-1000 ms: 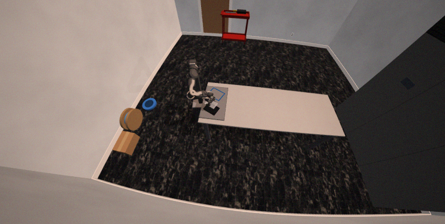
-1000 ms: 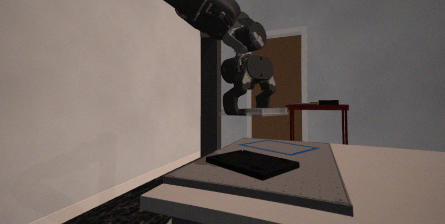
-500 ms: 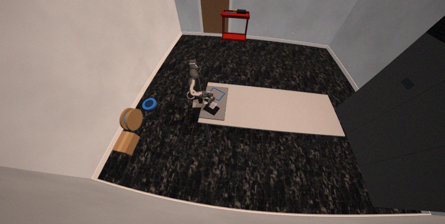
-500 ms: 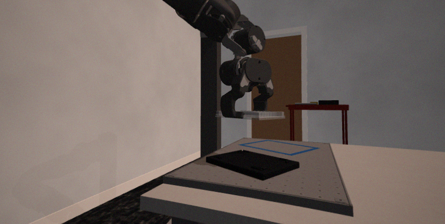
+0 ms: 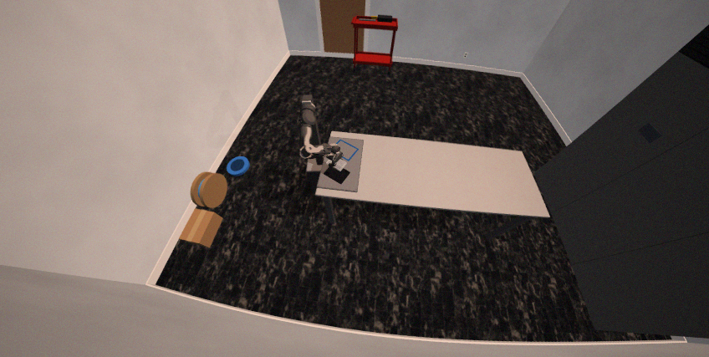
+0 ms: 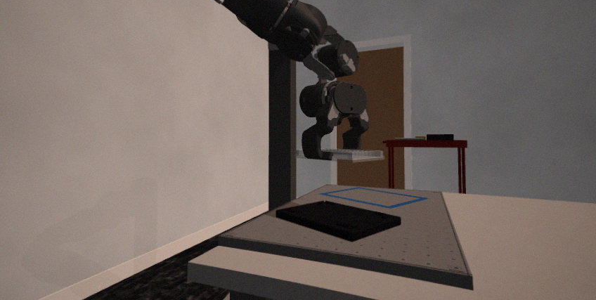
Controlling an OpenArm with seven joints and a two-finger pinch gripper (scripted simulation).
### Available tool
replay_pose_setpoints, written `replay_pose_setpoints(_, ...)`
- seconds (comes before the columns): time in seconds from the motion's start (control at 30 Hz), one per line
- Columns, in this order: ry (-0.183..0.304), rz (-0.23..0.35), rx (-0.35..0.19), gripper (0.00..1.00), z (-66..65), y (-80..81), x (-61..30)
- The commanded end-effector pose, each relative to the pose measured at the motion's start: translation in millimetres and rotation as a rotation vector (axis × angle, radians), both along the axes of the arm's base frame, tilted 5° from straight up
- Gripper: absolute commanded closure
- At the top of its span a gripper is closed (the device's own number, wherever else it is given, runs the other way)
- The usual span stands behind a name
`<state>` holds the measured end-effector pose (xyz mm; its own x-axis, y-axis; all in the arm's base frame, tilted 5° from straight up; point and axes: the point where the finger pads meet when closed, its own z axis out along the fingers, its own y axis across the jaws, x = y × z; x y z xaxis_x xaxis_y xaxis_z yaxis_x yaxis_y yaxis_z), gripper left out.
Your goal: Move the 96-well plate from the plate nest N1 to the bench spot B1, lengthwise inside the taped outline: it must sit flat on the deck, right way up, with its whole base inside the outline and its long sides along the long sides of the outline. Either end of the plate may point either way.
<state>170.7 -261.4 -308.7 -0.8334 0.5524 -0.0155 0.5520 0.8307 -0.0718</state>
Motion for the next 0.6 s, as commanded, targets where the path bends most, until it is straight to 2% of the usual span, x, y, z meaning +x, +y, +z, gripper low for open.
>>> replay_pose_setpoints(0.0,-0.007,-0.029,-0.015,1.00,0.0,7.5,3.9)
replay_pose_setpoints(0.03,-0.009,-0.033,-0.015,1.00,-1.3,15.1,5.8)
replay_pose_setpoints(0.43,-0.009,-0.033,-0.015,1.00,-1.3,15.1,5.8)
replay_pose_setpoints(0.57,-0.008,-0.032,-0.014,1.00,-7.1,46.0,13.1)
